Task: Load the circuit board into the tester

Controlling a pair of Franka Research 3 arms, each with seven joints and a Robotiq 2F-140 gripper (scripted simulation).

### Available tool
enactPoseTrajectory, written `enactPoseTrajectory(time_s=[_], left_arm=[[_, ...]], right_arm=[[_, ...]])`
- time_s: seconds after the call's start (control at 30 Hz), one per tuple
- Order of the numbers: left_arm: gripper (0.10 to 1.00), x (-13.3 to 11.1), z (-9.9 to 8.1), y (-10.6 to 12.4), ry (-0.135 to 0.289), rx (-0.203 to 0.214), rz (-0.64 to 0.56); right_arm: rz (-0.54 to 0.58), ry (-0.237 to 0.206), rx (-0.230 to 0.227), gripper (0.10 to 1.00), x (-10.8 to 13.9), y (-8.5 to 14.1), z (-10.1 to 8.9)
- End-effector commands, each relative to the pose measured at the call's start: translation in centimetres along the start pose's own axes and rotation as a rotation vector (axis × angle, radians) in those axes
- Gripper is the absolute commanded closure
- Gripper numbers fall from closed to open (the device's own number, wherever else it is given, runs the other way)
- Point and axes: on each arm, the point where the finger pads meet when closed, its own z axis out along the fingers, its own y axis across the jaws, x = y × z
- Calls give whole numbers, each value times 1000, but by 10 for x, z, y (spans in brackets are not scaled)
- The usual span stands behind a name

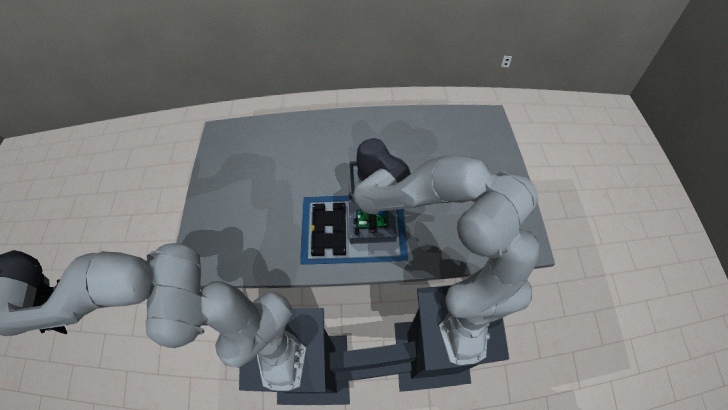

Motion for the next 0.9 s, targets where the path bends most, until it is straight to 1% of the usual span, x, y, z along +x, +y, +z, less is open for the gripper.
enactPoseTrajectory(time_s=[0.0, 0.67, 0.87], left_arm=[[98, 0, 0, 0, 0, 0, 0], [98, 0, 0, 0, 0, 0, 0], [98, 0, 0, 0, 0, 0, 0]], right_arm=[[5, -2, 3, 475, -1, -1, 0], [5, -2, 3, 475, -1, -1, 0], [5, -2, 3, 475, -1, -1, -3]])
